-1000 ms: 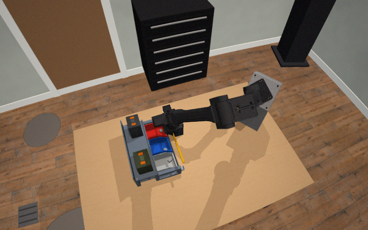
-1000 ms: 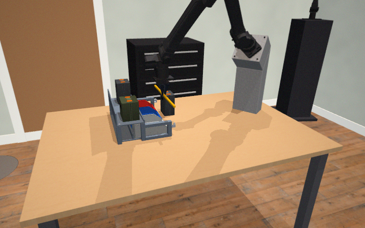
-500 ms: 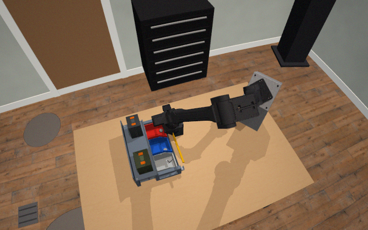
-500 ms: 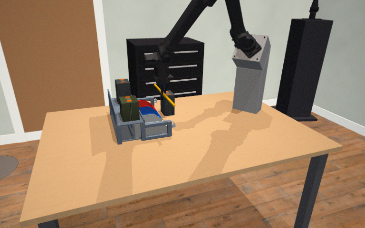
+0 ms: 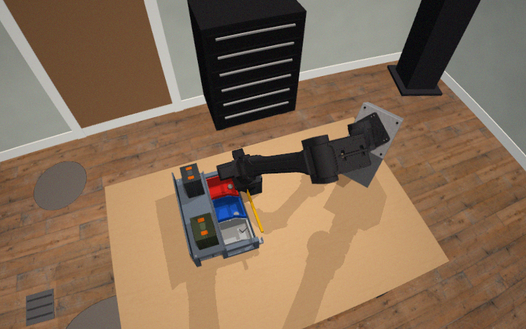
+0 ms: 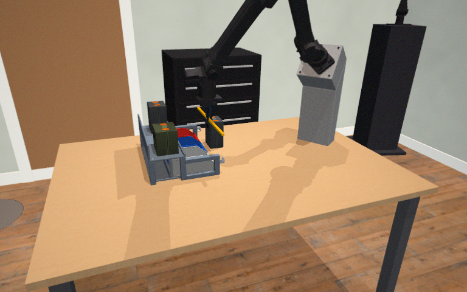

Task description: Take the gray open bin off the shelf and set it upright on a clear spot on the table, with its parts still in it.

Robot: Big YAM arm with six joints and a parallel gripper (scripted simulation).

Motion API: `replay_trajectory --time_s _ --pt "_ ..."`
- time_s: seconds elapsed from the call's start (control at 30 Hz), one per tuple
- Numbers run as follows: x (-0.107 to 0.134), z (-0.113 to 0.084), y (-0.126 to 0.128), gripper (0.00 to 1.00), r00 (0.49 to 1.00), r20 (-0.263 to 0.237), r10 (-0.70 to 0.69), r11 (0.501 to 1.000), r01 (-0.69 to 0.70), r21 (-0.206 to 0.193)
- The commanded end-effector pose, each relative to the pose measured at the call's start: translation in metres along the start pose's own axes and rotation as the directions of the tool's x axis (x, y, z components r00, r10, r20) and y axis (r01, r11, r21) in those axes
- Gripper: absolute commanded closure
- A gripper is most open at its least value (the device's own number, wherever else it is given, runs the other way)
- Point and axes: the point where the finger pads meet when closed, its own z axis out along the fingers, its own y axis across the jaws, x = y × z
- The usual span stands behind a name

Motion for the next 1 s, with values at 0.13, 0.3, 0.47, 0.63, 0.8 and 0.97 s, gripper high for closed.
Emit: replay_trajectory --time_s 0.13,0.3,0.47,0.63,0.8,0.97 --pt "-0.0065 -0.0231 0.0101 1.00 1.000 0.021 0.003 0.999 -0.002 -0.035" --pt "-0.0065 -0.0231 0.0101 1.00 1.000 0.021 0.003 0.999 -0.002 -0.035" --pt "-0.0066 -0.0229 0.0092 1.00 1.000 0.021 0.004 0.999 -0.003 -0.034" --pt "-0.0070 -0.0223 0.0055 1.00 1.000 0.021 0.007 1.000 -0.006 -0.030" --pt "-0.0070 -0.0222 0.0044 1.00 1.000 0.021 0.001 0.999 0.000 -0.036" --pt "-0.0070 -0.0222 0.0048 1.00 1.000 0.022 -0.008 0.999 0.009 -0.048"
